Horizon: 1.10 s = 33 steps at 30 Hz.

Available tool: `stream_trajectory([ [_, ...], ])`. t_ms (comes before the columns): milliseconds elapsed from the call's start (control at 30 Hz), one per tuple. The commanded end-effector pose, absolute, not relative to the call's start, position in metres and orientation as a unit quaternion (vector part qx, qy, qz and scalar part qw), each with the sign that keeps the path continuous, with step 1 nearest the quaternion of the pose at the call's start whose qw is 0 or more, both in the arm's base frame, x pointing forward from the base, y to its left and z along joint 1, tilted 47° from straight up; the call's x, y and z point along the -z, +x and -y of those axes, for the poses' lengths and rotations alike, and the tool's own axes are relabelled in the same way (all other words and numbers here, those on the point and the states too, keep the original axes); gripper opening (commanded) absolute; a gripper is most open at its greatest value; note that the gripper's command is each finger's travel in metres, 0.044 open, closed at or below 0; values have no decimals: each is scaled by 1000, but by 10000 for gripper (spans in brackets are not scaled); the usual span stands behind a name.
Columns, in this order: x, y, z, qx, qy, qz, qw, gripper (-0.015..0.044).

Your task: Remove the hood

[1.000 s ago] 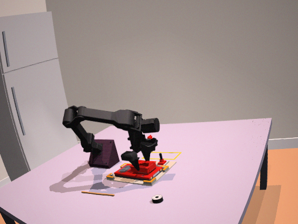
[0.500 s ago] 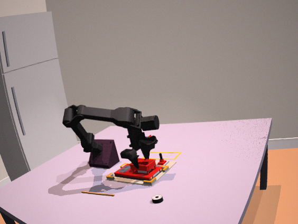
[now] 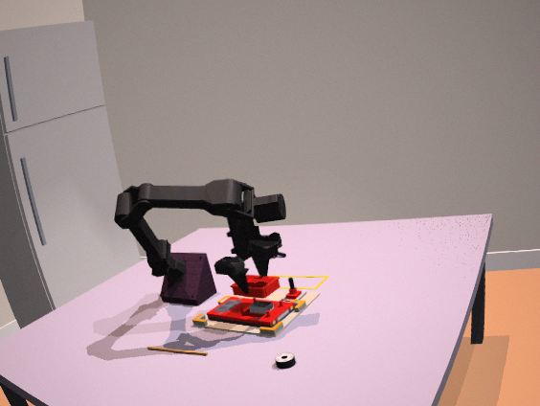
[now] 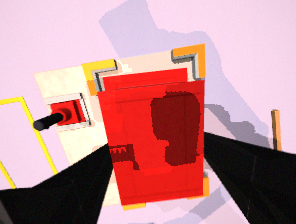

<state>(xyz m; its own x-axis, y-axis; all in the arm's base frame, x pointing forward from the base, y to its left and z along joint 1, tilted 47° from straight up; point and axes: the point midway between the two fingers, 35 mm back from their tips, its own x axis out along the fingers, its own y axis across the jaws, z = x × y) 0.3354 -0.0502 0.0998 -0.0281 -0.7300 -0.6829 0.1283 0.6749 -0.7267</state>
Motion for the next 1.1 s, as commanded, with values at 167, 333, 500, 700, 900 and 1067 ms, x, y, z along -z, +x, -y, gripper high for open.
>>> stream_trajectory([
  [167,-93,340,29,318,-242,-638,658,0],
  [333,-67,344,1,304,-253,-641,657,0],
  [500,-43,344,-26,302,-249,-642,659,0],
  [700,-14,339,-57,305,-241,-642,661,0],
  [900,15,329,-88,311,-235,-640,662,0],
  [1067,40,317,-111,319,-231,-638,661,0],
])
